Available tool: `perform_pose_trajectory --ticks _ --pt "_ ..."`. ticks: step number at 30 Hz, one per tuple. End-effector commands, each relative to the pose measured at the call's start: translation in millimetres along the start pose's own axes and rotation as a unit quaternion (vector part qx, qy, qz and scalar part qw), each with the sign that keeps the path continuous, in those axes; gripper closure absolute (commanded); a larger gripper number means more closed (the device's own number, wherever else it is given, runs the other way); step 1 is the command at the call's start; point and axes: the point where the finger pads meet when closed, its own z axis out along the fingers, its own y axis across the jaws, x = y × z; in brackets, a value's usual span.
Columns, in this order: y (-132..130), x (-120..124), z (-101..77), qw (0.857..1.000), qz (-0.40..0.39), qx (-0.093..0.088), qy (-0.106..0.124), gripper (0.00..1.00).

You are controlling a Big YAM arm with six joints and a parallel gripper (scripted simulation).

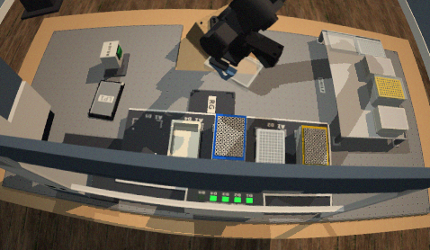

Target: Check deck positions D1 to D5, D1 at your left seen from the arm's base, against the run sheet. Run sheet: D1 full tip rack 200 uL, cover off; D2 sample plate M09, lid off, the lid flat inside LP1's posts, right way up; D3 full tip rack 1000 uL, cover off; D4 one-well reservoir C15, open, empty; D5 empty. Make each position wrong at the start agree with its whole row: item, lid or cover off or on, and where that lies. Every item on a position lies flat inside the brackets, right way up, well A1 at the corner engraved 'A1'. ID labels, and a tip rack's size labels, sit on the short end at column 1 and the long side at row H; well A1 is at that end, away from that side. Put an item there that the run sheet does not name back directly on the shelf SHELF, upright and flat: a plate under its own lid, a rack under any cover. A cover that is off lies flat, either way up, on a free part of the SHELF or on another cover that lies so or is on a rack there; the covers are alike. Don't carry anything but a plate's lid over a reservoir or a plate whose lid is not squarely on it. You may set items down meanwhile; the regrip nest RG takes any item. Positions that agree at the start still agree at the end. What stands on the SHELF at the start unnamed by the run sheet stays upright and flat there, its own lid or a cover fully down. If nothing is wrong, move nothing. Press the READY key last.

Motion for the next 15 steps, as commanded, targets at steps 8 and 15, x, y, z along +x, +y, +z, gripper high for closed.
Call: perform_pose_trajectory --ticks 8,15 --pt "-7.5 -6.2 -14.3 0.994 -0.112 0.010 -0.002 1.00" --pt "-7.5 -6.1 -14.3 0.986 -0.166 0.010 -0.002 1.00"
